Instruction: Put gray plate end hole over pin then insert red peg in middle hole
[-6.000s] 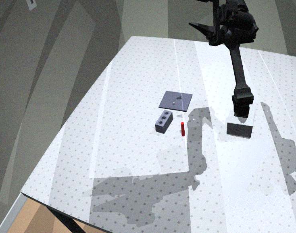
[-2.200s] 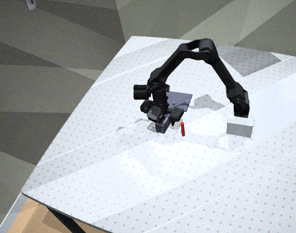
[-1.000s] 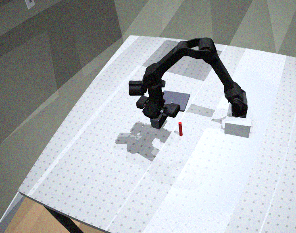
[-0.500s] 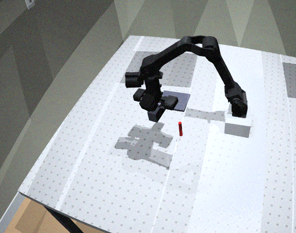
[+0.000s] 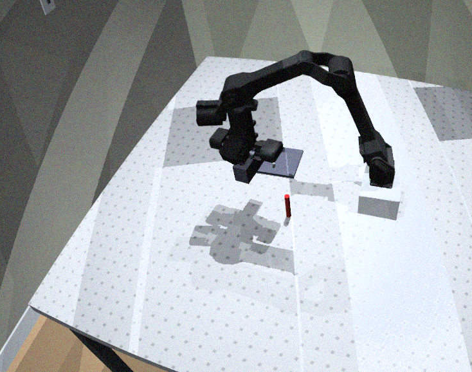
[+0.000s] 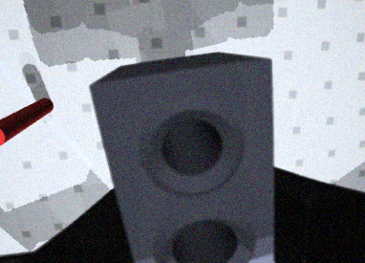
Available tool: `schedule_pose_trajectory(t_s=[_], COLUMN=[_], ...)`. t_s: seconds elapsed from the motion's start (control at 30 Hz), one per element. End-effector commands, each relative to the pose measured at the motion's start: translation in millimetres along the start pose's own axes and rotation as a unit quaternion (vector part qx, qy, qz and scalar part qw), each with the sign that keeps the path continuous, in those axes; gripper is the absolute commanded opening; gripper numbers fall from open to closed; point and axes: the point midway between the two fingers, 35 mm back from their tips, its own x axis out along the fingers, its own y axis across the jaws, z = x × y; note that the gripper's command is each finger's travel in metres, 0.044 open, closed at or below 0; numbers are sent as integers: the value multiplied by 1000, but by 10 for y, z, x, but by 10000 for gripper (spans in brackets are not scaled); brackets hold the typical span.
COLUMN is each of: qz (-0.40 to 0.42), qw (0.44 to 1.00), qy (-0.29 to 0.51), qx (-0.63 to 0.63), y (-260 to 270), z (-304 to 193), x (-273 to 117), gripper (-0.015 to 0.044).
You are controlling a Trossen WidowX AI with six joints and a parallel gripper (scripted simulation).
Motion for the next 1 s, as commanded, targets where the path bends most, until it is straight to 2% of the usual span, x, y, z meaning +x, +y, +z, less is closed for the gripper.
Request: schedule_pose_trajectory(t_s=[0.0, 0.97], qz=[-4, -4], qw=[1000, 995], qy=[-3, 2], qx=[0, -102], y=[1, -218], z=[8, -745], x=[-114, 274], gripper=[0, 0])
